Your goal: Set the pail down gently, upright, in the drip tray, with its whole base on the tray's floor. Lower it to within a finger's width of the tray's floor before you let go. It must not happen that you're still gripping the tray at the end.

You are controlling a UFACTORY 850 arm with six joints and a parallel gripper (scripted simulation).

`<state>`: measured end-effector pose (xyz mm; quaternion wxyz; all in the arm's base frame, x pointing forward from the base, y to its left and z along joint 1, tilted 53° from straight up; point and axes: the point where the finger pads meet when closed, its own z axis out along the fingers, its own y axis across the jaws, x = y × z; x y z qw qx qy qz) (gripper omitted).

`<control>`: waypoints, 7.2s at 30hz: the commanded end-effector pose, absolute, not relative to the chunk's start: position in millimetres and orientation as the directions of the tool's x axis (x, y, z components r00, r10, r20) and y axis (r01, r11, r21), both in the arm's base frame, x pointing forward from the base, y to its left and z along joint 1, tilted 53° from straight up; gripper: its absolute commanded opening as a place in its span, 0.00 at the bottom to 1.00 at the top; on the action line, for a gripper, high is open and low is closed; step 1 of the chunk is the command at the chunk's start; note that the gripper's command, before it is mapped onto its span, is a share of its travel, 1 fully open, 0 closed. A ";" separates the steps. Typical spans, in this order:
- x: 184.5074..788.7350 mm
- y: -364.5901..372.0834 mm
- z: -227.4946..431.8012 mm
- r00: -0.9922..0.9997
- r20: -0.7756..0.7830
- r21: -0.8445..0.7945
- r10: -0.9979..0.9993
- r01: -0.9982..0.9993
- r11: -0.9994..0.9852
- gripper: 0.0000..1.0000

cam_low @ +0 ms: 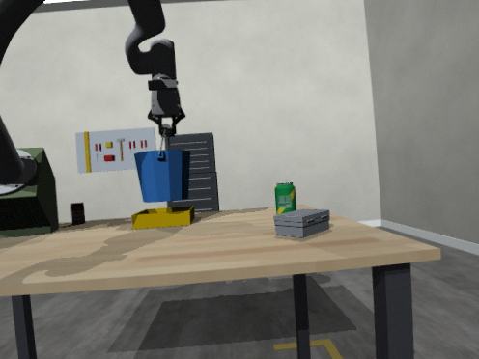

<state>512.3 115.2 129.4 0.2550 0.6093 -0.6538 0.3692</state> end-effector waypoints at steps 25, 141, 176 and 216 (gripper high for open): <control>510.6 149.2 85.4 -0.128 0.783 -0.173 -0.609 -0.985 -0.015 0.00; 509.8 163.0 64.0 -0.128 0.783 -0.173 -0.609 -0.985 -0.015 0.00; 512.6 143.5 49.3 -0.128 0.783 -0.173 -0.609 -0.985 -0.015 0.00; 517.8 108.2 22.7 -0.128 0.783 -0.173 -0.609 -0.985 -0.015 0.00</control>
